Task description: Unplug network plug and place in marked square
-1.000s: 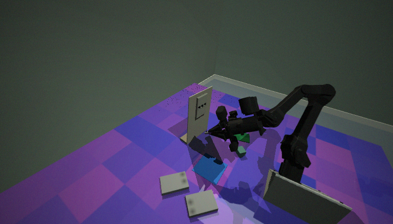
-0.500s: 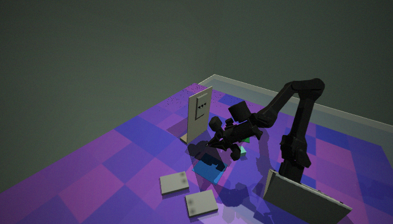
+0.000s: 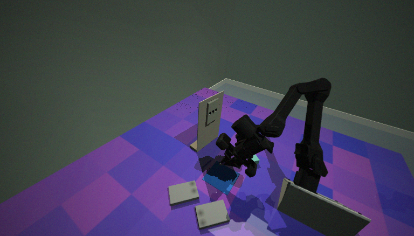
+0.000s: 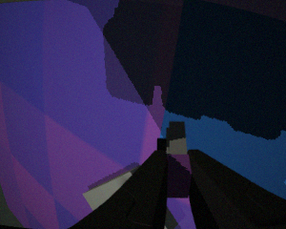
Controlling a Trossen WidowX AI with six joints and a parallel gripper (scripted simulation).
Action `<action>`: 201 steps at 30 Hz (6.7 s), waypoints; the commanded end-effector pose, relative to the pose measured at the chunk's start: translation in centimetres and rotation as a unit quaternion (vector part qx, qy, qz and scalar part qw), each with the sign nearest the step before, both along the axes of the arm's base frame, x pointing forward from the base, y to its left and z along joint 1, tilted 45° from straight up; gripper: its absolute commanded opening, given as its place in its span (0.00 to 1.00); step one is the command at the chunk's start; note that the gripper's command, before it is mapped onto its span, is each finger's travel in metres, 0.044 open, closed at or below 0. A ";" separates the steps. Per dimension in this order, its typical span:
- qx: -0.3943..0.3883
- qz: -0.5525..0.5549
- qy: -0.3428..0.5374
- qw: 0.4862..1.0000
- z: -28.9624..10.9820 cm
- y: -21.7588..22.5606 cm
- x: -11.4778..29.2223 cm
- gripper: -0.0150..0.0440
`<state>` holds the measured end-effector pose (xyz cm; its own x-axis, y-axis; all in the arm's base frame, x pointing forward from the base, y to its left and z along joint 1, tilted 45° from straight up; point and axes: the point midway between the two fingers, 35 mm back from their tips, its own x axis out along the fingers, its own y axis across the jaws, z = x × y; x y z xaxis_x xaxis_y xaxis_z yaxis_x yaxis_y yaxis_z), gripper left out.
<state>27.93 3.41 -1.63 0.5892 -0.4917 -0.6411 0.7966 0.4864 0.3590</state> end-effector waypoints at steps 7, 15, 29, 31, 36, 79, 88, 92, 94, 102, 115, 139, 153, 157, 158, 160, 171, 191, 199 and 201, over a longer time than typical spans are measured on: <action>-0.009 -0.009 0.003 1.000 -0.7 -0.4 0.0 0.25; -0.009 -0.009 0.004 1.000 -1.5 -1.0 0.1 0.25; -0.009 -0.009 0.004 1.000 -2.7 -2.1 0.1 0.25; -0.009 -0.009 0.004 1.000 -2.8 -2.3 0.1 0.25; -0.009 -0.009 0.004 1.000 -3.2 -2.7 0.1 0.25; -0.011 -0.011 0.001 1.000 -4.5 -4.6 -0.1 0.52; -0.011 -0.010 0.001 1.000 -4.3 -4.3 -0.3 0.52; -0.010 -0.010 0.002 1.000 -4.1 -4.1 -0.5 0.52; -0.010 -0.010 0.002 1.000 -3.9 -3.9 -0.6 0.52; -0.010 -0.009 0.003 1.000 -3.5 -3.4 -1.0 0.52; -0.010 -0.009 0.004 1.000 -2.8 -2.7 -1.5 0.52; -0.006 -0.009 0.006 1.000 -1.3 -0.6 -1.2 0.52; -0.006 -0.009 0.007 1.000 -0.2 0.5 -1.3 0.52; -0.006 -0.009 0.007 1.000 0.2 0.9 -1.3 0.52; -0.006 -0.009 0.007 1.000 0.3 1.0 -1.3 0.52; -0.006 -0.009 0.006 1.000 0.5 1.1 -1.4 0.52; -0.007 -0.009 0.006 1.000 1.5 2.0 -1.5 0.52; -0.009 -0.007 0.011 1.000 3.3 3.7 -1.8 0.52; -0.007 -0.008 0.011 1.000 4.9 5.5 -1.5 0.52; -0.007 -0.008 0.011 1.000 5.3 6.0 -1.5 0.52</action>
